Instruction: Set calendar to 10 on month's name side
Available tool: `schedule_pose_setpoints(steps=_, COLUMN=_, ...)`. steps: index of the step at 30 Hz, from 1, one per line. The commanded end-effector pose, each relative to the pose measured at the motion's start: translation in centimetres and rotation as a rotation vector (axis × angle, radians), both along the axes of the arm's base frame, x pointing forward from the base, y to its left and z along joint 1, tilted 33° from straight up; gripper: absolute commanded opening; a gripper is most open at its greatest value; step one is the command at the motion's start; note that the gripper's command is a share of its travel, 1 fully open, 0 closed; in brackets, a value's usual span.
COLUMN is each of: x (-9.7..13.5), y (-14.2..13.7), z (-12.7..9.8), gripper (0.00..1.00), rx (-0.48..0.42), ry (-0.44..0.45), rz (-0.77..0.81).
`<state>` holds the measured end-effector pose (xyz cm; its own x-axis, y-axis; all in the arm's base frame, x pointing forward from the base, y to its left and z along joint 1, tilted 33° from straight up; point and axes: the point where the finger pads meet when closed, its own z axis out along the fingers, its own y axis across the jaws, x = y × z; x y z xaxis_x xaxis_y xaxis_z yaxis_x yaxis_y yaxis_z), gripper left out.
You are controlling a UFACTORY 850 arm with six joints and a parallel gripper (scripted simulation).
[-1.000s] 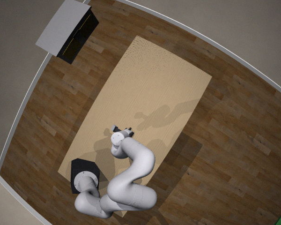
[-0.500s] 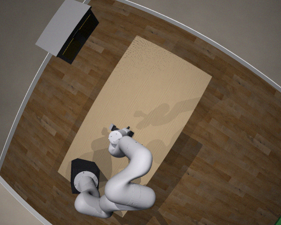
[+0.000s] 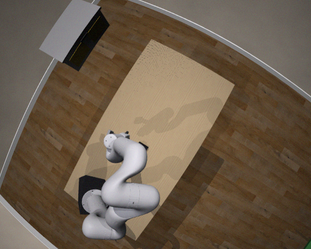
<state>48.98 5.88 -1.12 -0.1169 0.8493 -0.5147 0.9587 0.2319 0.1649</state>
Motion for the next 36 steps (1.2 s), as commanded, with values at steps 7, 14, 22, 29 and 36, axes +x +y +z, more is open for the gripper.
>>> schedule_pose_setpoints(steps=7, x=0.1, y=0.2, z=-0.1, gripper=0.29, rx=-0.001, ry=0.0, rz=0.001)
schedule_pose_setpoints(steps=14, x=0.4, y=-0.2, z=-0.9, gripper=0.29, rx=-0.002, ry=0.001, rz=0.0)
schedule_pose_setpoints(steps=22, x=1.1, y=-1.4, z=-3.0, gripper=0.29, rx=-0.002, ry=0.001, rz=0.0)
schedule_pose_setpoints(steps=29, x=1.9, y=-2.8, z=-5.5, gripper=0.29, rx=-0.002, ry=0.001, rz=0.0)
schedule_pose_setpoints(steps=36, x=2.6, y=-4.0, z=-7.6, gripper=0.29, rx=-0.002, ry=0.001, rz=0.0)
